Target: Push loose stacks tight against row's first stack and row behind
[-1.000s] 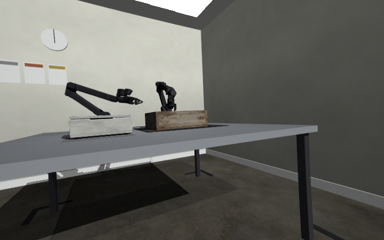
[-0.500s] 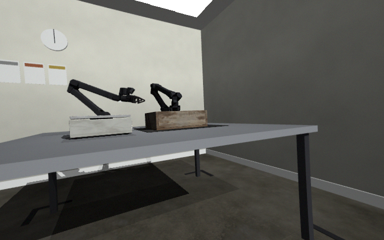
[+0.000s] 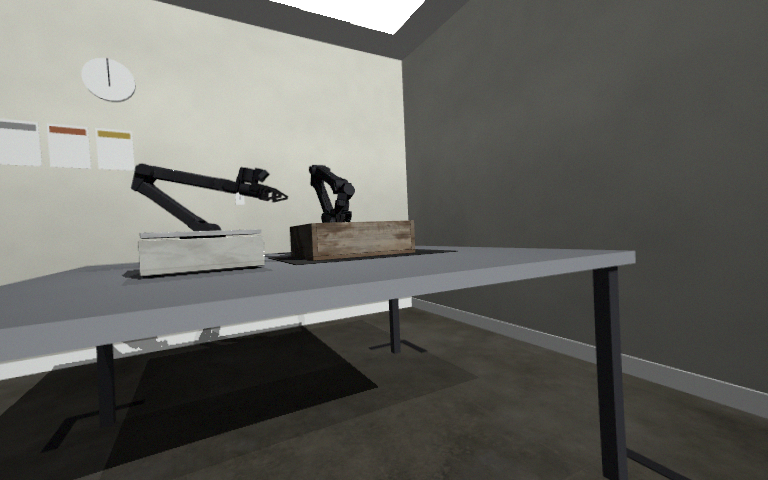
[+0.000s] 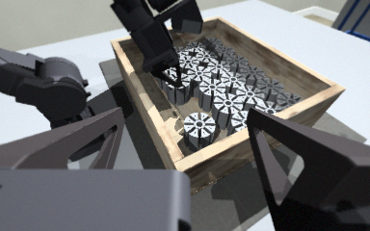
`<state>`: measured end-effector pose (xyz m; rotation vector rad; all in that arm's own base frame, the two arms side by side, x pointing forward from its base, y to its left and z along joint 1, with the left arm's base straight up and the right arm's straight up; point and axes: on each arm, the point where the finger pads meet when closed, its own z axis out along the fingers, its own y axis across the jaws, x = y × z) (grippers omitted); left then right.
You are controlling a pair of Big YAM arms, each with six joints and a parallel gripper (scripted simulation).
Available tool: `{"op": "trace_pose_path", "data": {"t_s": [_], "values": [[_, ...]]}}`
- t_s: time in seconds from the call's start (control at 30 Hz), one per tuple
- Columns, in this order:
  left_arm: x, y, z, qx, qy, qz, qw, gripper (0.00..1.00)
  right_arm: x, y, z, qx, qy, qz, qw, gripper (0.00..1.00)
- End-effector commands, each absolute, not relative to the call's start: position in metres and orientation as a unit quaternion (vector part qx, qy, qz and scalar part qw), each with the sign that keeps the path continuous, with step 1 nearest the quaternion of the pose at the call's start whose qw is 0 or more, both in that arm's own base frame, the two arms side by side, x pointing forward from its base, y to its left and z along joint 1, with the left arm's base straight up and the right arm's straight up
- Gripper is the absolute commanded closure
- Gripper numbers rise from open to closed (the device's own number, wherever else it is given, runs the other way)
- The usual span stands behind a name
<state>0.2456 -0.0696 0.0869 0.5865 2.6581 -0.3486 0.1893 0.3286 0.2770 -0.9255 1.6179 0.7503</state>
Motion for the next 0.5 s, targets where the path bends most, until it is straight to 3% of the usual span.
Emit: {"op": "trace_pose_path", "data": {"t_s": [0.0,0.47], "values": [[0.259,-0.115,0.12,0.173,0.963,-0.144,0.147,1.0,0.199,0.312,0.333,-0.386,0.696,0.29,0.532,0.0],[0.235,-0.209,0.131,0.175,0.965,-0.197,-0.004,1.0,0.188,0.271,0.351,-0.388,0.734,0.255,0.495,0.0]]}}
